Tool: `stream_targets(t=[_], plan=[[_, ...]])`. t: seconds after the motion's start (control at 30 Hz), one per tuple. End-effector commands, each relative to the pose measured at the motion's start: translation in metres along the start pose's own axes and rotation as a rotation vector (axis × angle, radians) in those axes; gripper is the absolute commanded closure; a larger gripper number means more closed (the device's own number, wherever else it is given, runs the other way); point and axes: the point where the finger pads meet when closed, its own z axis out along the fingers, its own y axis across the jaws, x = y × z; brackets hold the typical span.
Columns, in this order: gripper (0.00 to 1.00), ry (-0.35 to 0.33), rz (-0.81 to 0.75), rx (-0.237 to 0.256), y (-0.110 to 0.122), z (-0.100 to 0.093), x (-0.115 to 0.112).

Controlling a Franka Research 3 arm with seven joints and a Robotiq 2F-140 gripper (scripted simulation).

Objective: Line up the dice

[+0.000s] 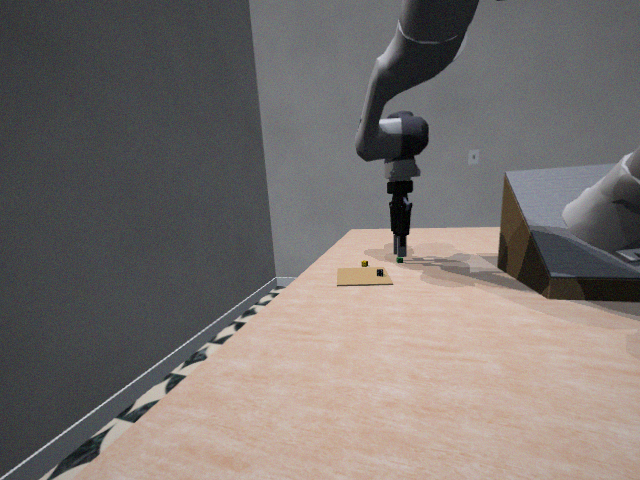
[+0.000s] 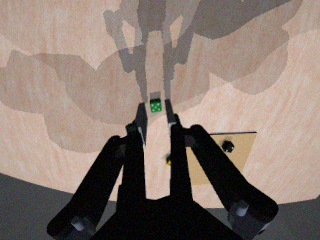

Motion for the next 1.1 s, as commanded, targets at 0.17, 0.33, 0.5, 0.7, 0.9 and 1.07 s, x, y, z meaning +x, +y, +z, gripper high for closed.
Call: stream_targets(t=[0.17, 0.33, 0.5, 0.7, 0.9, 1.07], plan=[[0.81, -0.001, -0.005, 0.001, -0.001, 0.008, 0.0], [0.81, -0.001, -0.005, 0.001, -0.001, 0.015, 0.0], [0.81, -0.001, -0.005, 0.001, -0.001, 0.018, 0.0], [0.81, -0.001, -0.005, 0.001, -0.001, 0.021, 0.0], [0.81, -0.001, -0.005, 0.001, -0.001, 0.021, 0.0], [0.81, -0.001, -0.005, 0.001, -0.001, 0.021, 0.0]])
